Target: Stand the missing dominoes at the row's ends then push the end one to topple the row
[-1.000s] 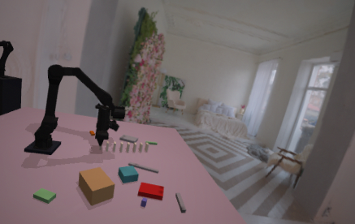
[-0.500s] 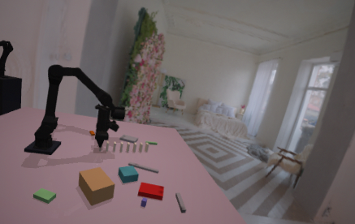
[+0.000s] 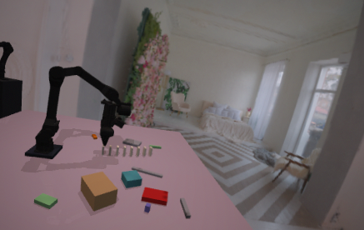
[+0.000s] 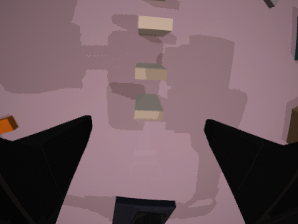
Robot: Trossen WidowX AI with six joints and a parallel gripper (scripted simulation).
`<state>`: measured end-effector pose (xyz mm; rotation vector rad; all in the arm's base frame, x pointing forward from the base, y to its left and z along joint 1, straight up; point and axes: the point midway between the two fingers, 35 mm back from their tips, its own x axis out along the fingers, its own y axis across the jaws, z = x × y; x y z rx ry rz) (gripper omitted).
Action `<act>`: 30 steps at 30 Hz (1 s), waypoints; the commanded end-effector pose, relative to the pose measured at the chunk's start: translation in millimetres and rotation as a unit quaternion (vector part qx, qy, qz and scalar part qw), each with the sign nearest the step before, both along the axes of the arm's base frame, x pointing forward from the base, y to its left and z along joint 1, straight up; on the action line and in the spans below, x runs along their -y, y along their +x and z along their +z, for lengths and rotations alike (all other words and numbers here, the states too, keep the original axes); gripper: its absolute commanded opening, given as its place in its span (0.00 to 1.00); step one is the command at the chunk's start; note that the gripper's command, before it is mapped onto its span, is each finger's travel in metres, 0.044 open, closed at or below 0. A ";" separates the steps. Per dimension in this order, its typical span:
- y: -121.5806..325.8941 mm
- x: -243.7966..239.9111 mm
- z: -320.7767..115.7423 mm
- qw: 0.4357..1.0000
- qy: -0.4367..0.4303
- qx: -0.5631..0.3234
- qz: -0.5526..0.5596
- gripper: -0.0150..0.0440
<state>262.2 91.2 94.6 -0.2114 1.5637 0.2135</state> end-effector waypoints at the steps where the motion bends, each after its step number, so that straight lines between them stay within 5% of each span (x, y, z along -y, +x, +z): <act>1: -0.5 0.5 57.2 1.000 0.003 0.013 0.000 1.00; 10: -7.7 2.5 88.7 1.000 0.004 0.010 0.000 1.00; 18: -20.1 5.8 63.5 0.950 0.005 0.008 -0.313 0.64; 27: -40.6 11.6 27.9 0.731 0.006 0.005 -0.682 0.25; 30: -42.3 12.1 25.1 0.709 0.006 0.005 -0.705 0.25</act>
